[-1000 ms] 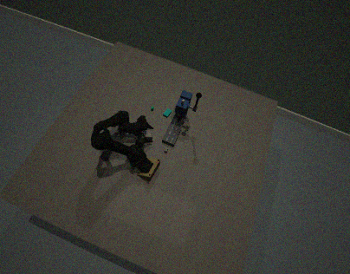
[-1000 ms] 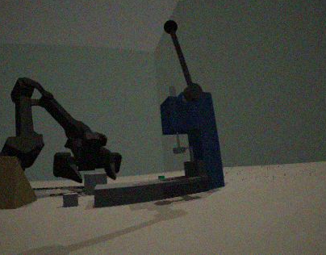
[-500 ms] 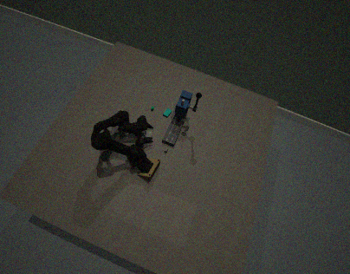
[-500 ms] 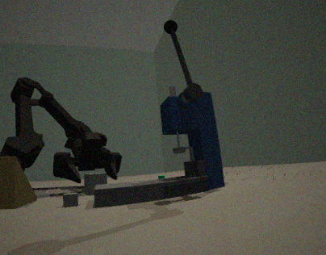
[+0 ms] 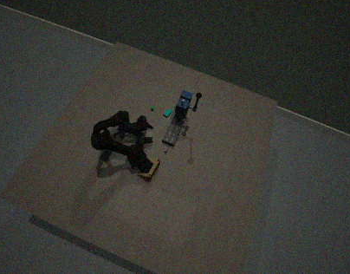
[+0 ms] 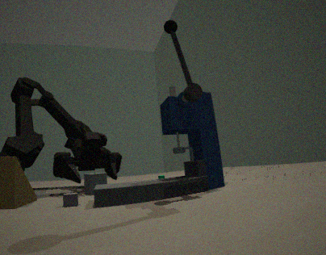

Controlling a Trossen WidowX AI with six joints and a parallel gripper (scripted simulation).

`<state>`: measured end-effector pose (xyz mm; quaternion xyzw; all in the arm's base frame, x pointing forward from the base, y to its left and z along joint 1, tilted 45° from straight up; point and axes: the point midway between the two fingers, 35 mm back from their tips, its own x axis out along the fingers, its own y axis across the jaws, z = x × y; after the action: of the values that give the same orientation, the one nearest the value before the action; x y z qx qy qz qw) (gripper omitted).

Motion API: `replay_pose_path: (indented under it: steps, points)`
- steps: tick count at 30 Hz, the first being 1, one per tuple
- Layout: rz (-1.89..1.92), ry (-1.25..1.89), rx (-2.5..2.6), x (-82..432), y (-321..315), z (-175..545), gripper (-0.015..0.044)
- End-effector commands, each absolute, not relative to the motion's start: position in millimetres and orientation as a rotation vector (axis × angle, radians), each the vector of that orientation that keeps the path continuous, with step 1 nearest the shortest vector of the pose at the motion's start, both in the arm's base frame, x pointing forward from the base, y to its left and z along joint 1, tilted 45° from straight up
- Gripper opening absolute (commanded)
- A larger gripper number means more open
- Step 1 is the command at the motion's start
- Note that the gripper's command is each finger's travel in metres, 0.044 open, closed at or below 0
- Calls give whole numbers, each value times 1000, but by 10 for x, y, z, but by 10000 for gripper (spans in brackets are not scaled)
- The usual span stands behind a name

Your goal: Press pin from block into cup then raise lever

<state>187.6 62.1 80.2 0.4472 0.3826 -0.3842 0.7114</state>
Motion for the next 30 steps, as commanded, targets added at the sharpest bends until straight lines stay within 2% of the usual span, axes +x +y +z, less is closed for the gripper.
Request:
replay_pose_path:
  steps: [1, 15, 19, 30]
  points:
    - [-856, 843, 995, 1878, 616, 805, 440]
    - [-717, 1262, 1155, 1787, 299, 1209, 440]
    - [-602, 1294, 1237, 1778, 244, 1397, 440]
    - [-596, 1294, 1241, 1777, 241, 1408, 440]
